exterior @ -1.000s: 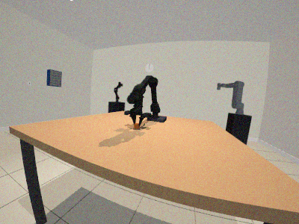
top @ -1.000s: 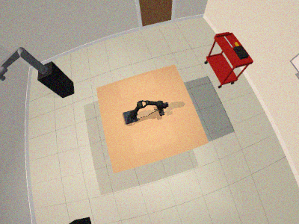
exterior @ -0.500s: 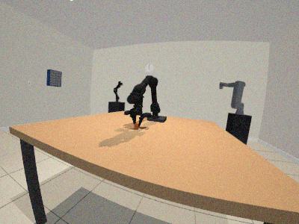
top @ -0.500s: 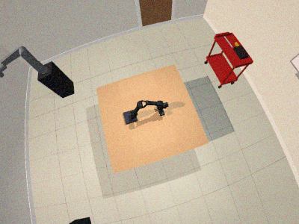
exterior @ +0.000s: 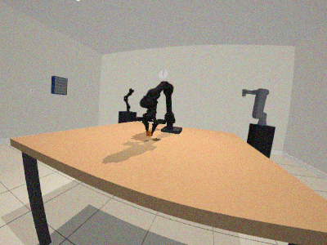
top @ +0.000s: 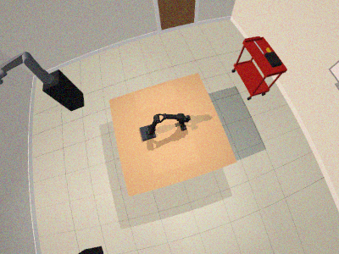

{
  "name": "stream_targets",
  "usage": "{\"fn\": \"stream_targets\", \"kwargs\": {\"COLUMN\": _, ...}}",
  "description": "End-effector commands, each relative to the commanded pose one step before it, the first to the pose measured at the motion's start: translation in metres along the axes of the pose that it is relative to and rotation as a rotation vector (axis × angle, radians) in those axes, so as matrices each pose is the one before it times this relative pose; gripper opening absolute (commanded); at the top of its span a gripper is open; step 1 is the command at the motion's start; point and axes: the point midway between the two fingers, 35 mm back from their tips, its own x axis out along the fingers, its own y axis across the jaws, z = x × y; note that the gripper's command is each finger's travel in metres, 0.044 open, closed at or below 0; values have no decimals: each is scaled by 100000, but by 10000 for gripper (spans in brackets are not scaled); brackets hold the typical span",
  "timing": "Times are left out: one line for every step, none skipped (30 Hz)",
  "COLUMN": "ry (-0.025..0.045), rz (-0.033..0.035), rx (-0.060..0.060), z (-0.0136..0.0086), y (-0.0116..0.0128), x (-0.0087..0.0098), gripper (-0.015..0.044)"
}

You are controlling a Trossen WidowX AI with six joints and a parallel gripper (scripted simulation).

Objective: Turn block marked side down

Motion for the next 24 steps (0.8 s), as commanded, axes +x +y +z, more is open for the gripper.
{"fn": "stream_targets", "kwargs": {"ry": -4783, "rz": 405, "rx": 371, "z": -194, "y": 33, "x": 357, "gripper": 0}}
{"fn": "stream_targets", "kwargs": {"ry": -1528, "rz": 14, "rx": 24, "z": 10, "y": -4, "x": 58, "gripper": 0}}
{"fn": "stream_targets", "kwargs": {"ry": -1528, "rz": 13, "rx": 21, "z": 6, "y": -3, "x": 54, "gripper": 0}}
{"fn": "stream_targets", "kwargs": {"ry": -1528, "rz": 11, "rx": 19, "z": 3, "y": -3, "x": 51, "gripper": 0}}
{"fn": "stream_targets", "kwargs": {"ry": -1527, "rz": 10, "rx": 16, "z": 0, "y": -3, "x": 47, "gripper": 0}}
{"fn": "stream_targets", "kwargs": {"ry": -1527, "rz": 9, "rx": 13, "z": -3, "y": -3, "x": 44, "gripper": 0}}
{"fn": "stream_targets", "kwargs": {"ry": -1527, "rz": 8, "rx": 10, "z": -6, "y": -2, "x": 40, "gripper": 0}}
{"fn": "stream_targets", "kwargs": {"ry": -1527, "rz": 7, "rx": 7, "z": -10, "y": -2, "x": 36, "gripper": 0}}
{"fn": "stream_targets", "kwargs": {"ry": -1526, "rz": 6, "rx": 5, "z": -13, "y": -2, "x": 32, "gripper": 0}}
{"fn": "stream_targets", "kwargs": {"ry": -1526, "rz": 5, "rx": 2, "z": -15, "y": -1, "x": 28, "gripper": 0}}
{"fn": "stream_targets", "kwargs": {"ry": -1526, "rz": 4, "rx": -1, "z": -18, "y": -1, "x": 24, "gripper": 0}}
{"fn": "stream_targets", "kwargs": {"ry": -1525, "rz": 2, "rx": -4, "z": -21, "y": -1, "x": 20, "gripper": 0}}
{"fn": "stream_targets", "kwargs": {"ry": -1525, "rz": 1, "rx": -7, "z": -24, "y": 0, "x": 16, "gripper": 0}}
{"fn": "stream_targets", "kwargs": {"ry": -1525, "rz": 0, "rx": -10, "z": -26, "y": 0, "x": 12, "gripper": 0}}
{"fn": "stream_targets", "kwargs": {"ry": -1524, "rz": -1, "rx": -13, "z": -29, "y": 1, "x": 7, "gripper": 0}}
{"fn": "stream_targets", "kwargs": {"ry": -1524, "rz": -2, "rx": -16, "z": -31, "y": 1, "x": 3, "gripper": 0}}
{"fn": "stream_targets", "kwargs": {"ry": -1524, "rz": -3, "rx": -19, "z": -34, "y": 2, "x": -2, "gripper": 0}}
{"fn": "stream_targets", "kwargs": {"ry": -1523, "rz": -4, "rx": -22, "z": -36, "y": 2, "x": -6, "gripper": 0}}
{"fn": "stream_targets", "kwargs": {"ry": -1523, "rz": -5, "rx": -25, "z": -38, "y": 2, "x": -11, "gripper": 0}}
{"fn": "stream_targets", "kwargs": {"ry": -1523, "rz": -6, "rx": -27, "z": -41, "y": 3, "x": -15, "gripper": 0}}
{"fn": "stream_targets", "kwargs": {"ry": -1522, "rz": -7, "rx": -31, "z": -43, "y": 3, "x": -20, "gripper": 0}}
{"fn": "stream_targets", "kwargs": {"ry": -1522, "rz": -8, "rx": -34, "z": -45, "y": 4, "x": -25, "gripper": 0}}
{"fn": "stream_targets", "kwargs": {"ry": -1522, "rz": -9, "rx": -37, "z": -47, "y": 5, "x": -30, "gripper": 0}}
{"fn": "stream_targets", "kwargs": {"ry": -1521, "rz": -10, "rx": -40, "z": -48, "y": 5, "x": -35, "gripper": 0}}
